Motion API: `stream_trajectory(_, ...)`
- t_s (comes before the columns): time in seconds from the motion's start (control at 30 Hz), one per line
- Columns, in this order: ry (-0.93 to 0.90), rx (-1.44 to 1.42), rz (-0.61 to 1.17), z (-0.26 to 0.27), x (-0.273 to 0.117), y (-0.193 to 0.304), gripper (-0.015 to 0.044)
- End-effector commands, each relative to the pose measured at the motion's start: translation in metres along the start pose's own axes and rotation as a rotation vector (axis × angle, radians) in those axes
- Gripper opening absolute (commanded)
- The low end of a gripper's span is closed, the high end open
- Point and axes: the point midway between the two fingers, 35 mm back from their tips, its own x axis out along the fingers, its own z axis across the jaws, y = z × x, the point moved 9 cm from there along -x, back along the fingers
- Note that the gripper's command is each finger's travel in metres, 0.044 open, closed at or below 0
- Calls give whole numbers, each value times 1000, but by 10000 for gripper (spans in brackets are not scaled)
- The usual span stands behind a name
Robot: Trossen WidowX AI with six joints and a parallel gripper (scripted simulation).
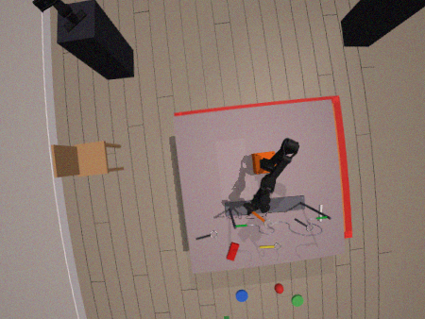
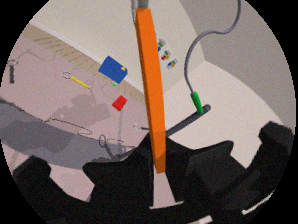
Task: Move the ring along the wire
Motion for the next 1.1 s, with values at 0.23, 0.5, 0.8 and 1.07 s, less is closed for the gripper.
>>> stream_trajectory(0.23, -135, 218, 27, 26, -7, -5, -150)
stream_trajectory(0.5, -237, 374, 46, 44, -14, -13, -150)
stream_trajectory(0.8, -335, 525, 63, 60, -23, -23, -150)
stream_trajectory(1.07, -397, 620, 74, 70, -31, -33, -150)
